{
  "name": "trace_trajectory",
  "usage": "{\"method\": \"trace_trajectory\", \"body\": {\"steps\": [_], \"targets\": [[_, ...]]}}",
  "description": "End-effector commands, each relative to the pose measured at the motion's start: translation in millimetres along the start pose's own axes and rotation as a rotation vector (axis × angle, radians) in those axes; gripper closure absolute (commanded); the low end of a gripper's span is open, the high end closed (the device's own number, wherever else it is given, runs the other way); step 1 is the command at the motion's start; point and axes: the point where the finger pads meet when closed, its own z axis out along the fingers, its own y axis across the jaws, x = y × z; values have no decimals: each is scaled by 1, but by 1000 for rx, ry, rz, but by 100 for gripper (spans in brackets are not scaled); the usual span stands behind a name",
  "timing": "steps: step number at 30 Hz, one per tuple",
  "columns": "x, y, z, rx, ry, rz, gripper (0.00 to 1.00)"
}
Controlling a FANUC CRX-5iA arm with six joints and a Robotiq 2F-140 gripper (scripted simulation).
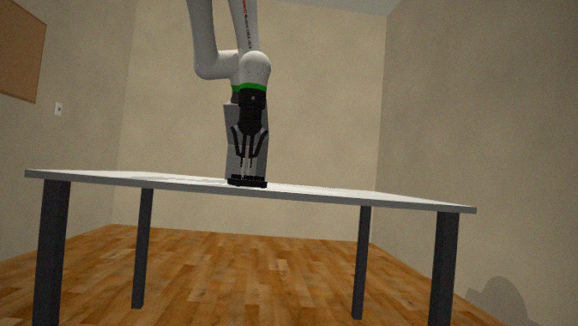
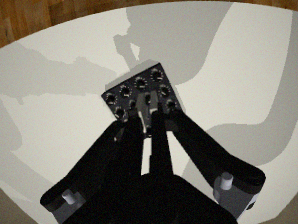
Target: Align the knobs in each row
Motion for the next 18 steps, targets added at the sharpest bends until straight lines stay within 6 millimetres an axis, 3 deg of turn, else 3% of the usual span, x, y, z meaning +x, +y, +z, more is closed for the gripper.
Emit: {"method": "trace_trajectory", "body": {"steps": [1,18], "targets": [[0,0,0,-1,6,32,95],[0,0,0,0,6,399,95]]}}
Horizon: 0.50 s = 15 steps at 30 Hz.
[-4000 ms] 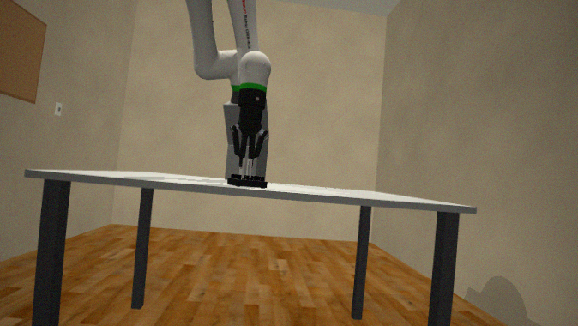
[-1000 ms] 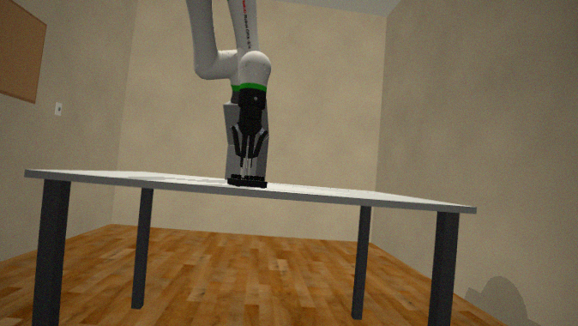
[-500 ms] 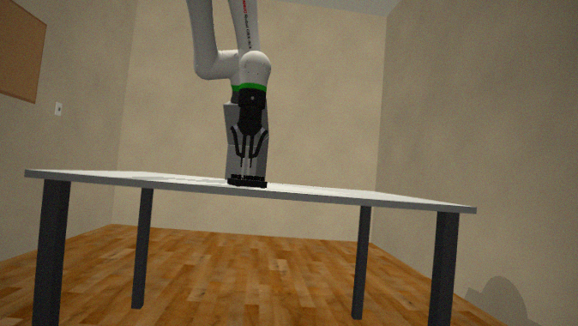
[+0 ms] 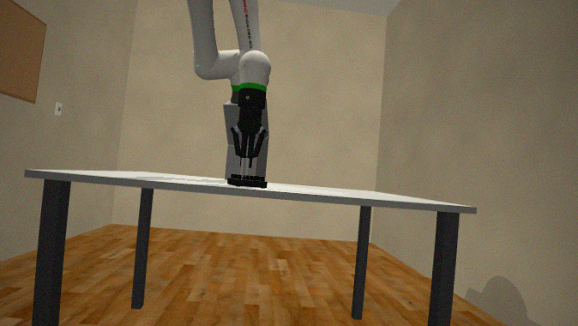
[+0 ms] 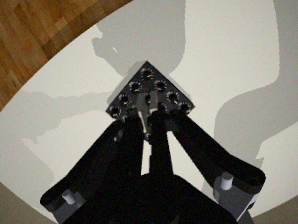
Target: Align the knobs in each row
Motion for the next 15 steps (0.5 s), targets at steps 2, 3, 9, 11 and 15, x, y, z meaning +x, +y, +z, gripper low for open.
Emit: {"method": "trace_trajectory", "body": {"steps": [2,3,9,11,15], "targets": [[0,0,0,2,14,82,95],[0,0,0,3,14,109,95],[0,0,0,4,14,271,95],[0,0,0,4,14,324,95],[0,0,0,5,13,427,95]]}}
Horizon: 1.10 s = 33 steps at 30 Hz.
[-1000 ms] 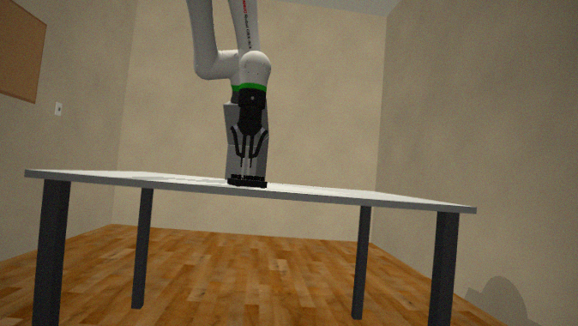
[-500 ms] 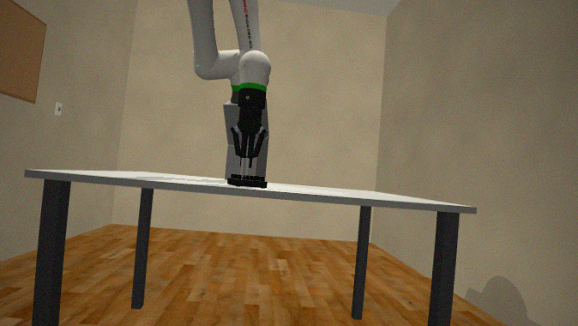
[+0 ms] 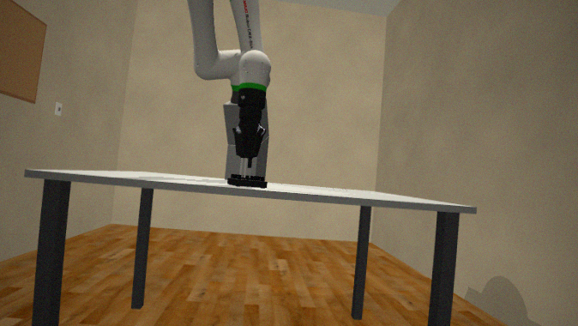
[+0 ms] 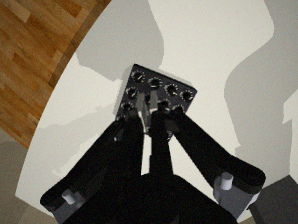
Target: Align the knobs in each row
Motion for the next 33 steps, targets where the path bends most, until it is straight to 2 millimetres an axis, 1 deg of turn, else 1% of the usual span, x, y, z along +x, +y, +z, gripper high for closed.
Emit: {"method": "trace_trajectory", "body": {"steps": [1,2,17,19,26,33], "targets": [[0,0,0,9,17,78,95],[0,0,0,9,17,78,95],[0,0,0,12,15,405,95],[0,0,0,12,15,405,95],[0,0,0,13,15,510,95],[0,0,0,14,14,580,95]]}}
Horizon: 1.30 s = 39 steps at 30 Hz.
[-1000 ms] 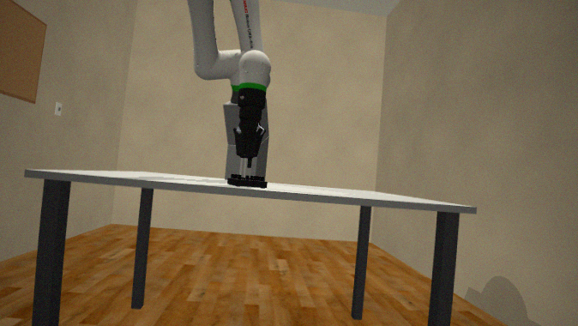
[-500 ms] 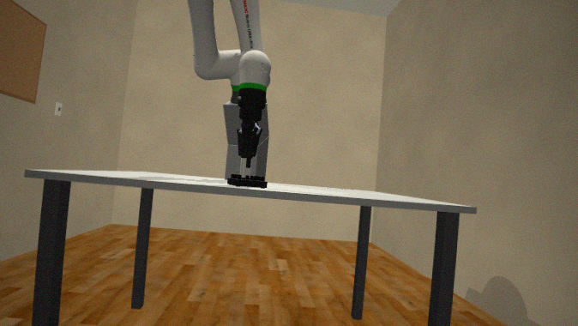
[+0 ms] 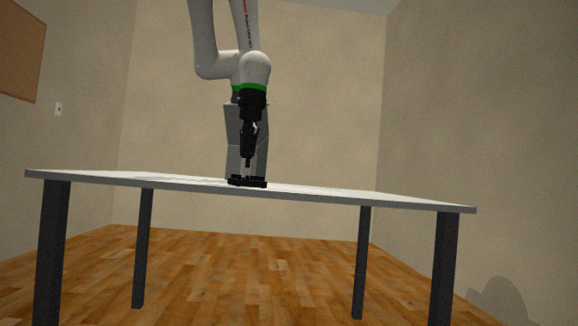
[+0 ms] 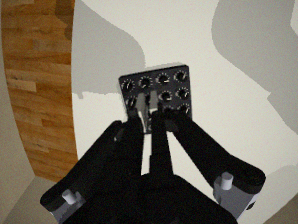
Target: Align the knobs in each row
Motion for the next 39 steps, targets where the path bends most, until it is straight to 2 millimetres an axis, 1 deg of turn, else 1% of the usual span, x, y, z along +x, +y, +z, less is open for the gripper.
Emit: {"method": "trace_trajectory", "body": {"steps": [1,13,31,32,39], "targets": [[0,0,0,10,4,30,95],[0,0,0,10,4,69,95],[0,0,0,10,4,72,95],[0,0,0,10,4,72,88],[0,0,0,10,4,72,88]]}}
